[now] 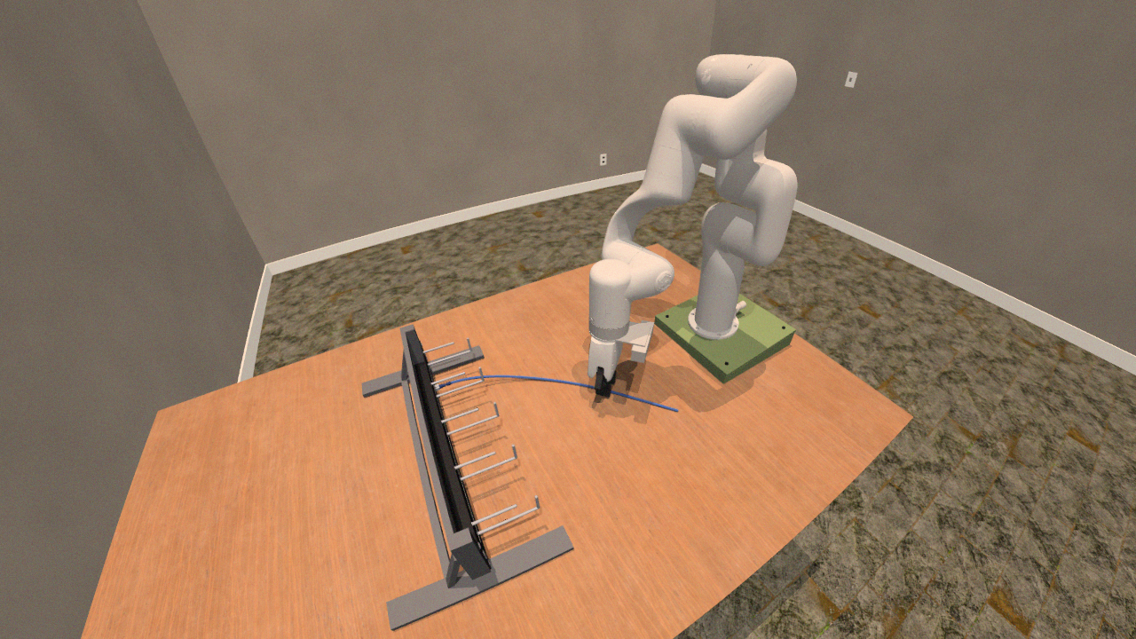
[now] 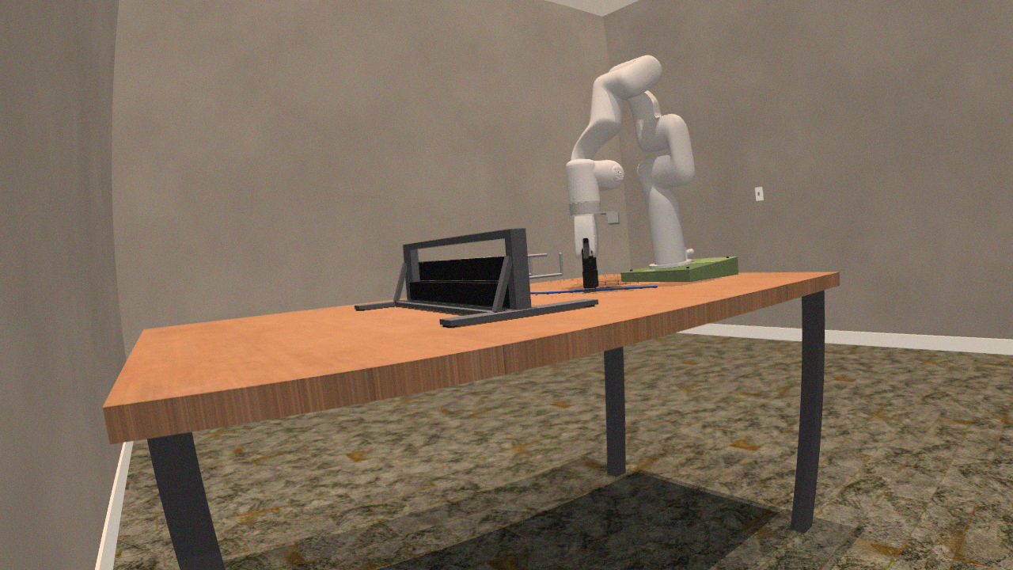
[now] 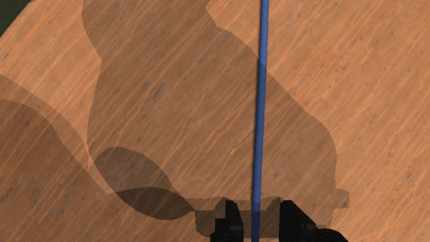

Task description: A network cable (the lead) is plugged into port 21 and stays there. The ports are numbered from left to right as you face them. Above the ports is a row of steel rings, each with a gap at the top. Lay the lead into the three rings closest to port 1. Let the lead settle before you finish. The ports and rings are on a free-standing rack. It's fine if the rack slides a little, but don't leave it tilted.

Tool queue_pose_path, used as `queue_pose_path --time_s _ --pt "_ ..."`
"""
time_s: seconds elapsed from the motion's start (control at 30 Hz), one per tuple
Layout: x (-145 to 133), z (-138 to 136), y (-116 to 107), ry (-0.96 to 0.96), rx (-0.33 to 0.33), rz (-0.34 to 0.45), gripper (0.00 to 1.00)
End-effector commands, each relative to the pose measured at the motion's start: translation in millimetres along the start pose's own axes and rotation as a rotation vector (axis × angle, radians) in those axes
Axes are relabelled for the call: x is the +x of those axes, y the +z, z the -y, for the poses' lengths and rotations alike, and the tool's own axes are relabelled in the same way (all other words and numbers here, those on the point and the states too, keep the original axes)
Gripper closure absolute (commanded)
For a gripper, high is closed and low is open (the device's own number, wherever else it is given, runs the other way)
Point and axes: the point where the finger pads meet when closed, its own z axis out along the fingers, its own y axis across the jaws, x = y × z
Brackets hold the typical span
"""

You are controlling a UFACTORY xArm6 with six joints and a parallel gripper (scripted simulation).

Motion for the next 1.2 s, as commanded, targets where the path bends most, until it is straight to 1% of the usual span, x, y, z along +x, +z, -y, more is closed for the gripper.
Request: queue_pose_path --time_s 0.0,1.17 --pt "-0.8 -1.1 -0.3 0.0 -0.003 0.002 0.67" --pt "-0.8 -1.1 7.3 0.0 -0.003 0.002 0.67"
